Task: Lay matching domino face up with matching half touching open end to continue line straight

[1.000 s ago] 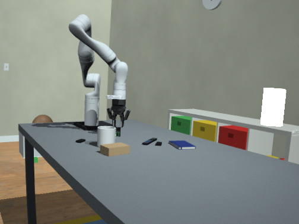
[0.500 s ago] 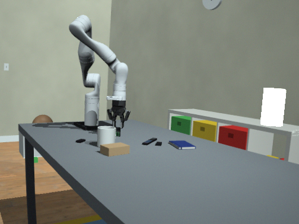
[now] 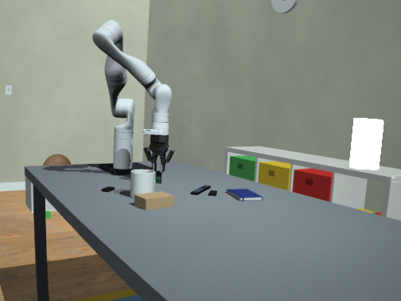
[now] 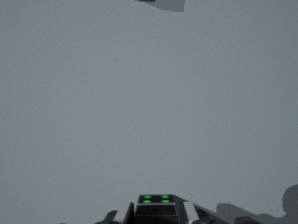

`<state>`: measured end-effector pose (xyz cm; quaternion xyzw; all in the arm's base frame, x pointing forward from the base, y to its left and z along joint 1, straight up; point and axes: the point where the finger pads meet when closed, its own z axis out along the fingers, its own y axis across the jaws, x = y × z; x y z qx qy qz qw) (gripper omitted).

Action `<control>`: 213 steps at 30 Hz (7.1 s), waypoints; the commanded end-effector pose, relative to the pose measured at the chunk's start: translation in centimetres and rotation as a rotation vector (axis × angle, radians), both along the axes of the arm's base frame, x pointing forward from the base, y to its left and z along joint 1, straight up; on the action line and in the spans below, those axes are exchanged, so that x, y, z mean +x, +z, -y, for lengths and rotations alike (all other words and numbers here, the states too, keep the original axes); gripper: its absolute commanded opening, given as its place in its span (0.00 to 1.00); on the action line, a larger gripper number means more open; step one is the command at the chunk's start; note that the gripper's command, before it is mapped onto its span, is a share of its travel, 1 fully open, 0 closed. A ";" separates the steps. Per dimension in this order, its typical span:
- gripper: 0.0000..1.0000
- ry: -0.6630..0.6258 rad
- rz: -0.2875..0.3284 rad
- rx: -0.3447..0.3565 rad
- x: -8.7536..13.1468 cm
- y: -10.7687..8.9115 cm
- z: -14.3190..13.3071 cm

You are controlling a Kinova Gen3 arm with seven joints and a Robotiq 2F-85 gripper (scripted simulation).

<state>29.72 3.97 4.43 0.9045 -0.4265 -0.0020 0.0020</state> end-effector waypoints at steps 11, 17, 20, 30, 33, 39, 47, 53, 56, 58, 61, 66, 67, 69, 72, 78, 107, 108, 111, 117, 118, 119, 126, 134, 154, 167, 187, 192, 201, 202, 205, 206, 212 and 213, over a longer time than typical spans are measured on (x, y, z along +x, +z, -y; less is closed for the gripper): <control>0.33 0.002 0.002 0.004 0.0 -0.1 -0.2; 0.33 0.002 0.002 0.004 0.0 -0.1 -0.2; 0.33 0.002 0.002 0.004 0.0 -0.1 -0.2; 0.33 0.002 0.002 0.004 0.0 -0.1 -0.2; 0.33 0.002 0.002 0.004 0.0 -0.1 -0.2; 0.33 0.002 0.002 0.004 0.0 -0.1 -0.2; 0.33 0.002 0.003 0.004 0.0 -0.1 -0.2; 0.33 0.002 0.004 0.003 0.0 -0.1 -0.2; 0.33 0.002 0.004 0.002 0.0 -0.1 -0.2; 0.33 0.002 0.005 0.001 0.0 -0.1 -0.2; 0.33 0.002 0.006 0.000 0.0 -0.1 -0.2; 0.33 0.002 0.007 -0.002 0.0 -0.1 -0.2; 0.33 0.002 0.007 -0.002 0.0 -0.1 -0.2; 0.33 0.002 0.008 -0.003 0.0 -0.1 -0.2; 0.33 0.002 0.010 -0.005 0.0 -0.1 -0.2; 0.33 0.002 0.013 -0.010 -0.1 -0.1 -0.3; 0.33 0.002 0.037 -0.039 -0.2 -0.1 -0.5; 0.33 0.002 0.038 -0.041 -0.2 -0.1 -0.5; 0.33 0.002 0.042 -0.045 -0.3 -0.1 -0.5; 0.33 0.002 0.047 -0.052 -0.3 -0.1 -0.5; 0.33 0.002 0.049 -0.054 -0.3 -0.1 -0.5; 0.33 0.002 0.050 -0.055 -0.3 -0.1 -0.5; 0.33 0.002 0.060 -0.068 -0.4 -0.1 -0.6; 0.33 0.002 0.069 -0.079 -0.4 -0.1 -0.7; 0.33 0.002 0.097 -0.115 -0.7 -0.1 -0.9; 0.33 0.002 0.111 -0.131 -1.0 -0.2 -1.3; 0.33 0.002 0.111 -0.132 -2.2 -0.9 -2.7; 0.33 0.002 0.110 -0.132 -2.4 -1.1 -3.0; 0.33 0.002 0.110 -0.132 -2.7 -1.5 -3.3; 0.33 0.002 0.110 -0.132 -2.7 -1.6 -3.4; 0.33 0.002 0.110 -0.132 -2.8 -1.8 -3.5; 0.33 0.002 0.110 -0.132 -2.9 -1.8 -3.5; 0.33 0.002 0.110 -0.133 -3.0 -2.1 -3.7; 0.33 0.002 0.110 -0.133 -3.1 -2.2 -3.7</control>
